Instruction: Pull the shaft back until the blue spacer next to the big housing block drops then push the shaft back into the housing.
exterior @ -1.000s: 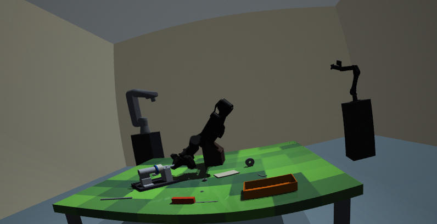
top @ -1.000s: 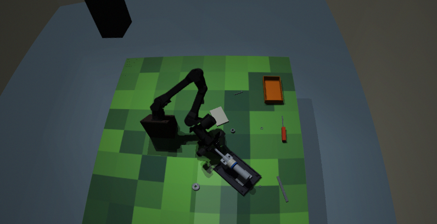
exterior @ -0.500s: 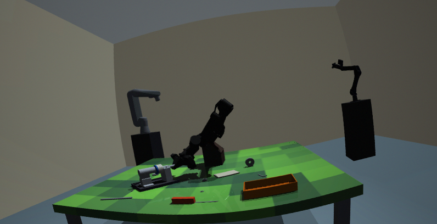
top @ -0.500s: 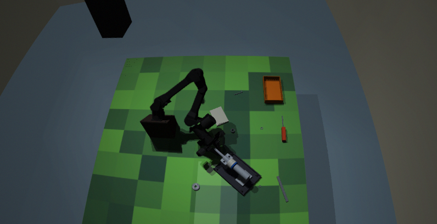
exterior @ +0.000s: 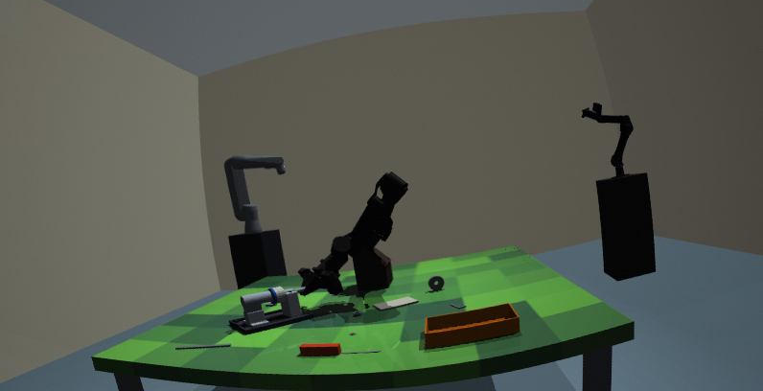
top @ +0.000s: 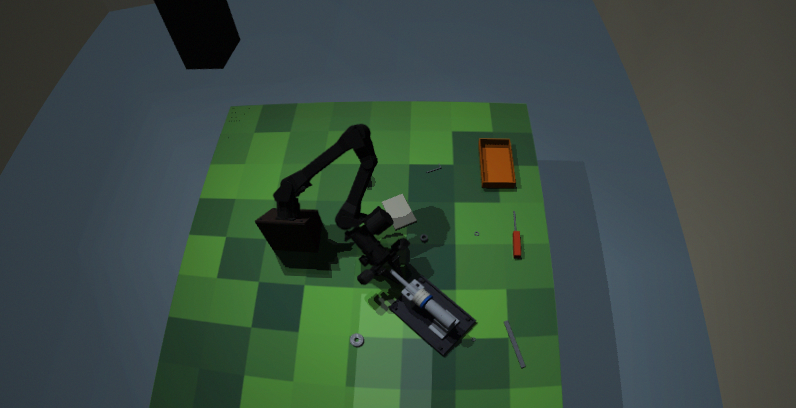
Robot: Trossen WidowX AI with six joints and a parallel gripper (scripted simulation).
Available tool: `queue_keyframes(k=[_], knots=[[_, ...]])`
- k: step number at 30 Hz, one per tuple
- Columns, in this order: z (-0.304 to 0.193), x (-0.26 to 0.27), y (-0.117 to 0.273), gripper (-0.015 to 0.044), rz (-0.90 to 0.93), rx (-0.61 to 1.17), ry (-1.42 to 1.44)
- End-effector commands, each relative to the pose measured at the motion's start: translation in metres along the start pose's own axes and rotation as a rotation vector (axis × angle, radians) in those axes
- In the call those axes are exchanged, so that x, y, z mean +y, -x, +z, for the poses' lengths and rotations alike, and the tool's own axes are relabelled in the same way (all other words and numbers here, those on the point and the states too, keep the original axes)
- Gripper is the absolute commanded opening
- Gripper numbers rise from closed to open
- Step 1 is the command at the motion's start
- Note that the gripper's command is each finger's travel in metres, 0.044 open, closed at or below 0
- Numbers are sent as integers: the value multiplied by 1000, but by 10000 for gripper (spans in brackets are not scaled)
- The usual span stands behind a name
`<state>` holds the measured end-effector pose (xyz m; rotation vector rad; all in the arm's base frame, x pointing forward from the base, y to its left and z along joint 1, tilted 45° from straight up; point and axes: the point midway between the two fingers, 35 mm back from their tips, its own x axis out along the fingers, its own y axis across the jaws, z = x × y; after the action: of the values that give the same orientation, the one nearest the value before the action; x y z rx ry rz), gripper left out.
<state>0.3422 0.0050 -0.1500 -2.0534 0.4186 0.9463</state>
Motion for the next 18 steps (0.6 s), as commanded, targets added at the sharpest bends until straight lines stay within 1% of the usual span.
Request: queue_keyframes(k=[1, 18], knots=[[0, -1, 1, 0, -2, -2, -4], [1, -1, 2, 0, -2, -2, -4]])
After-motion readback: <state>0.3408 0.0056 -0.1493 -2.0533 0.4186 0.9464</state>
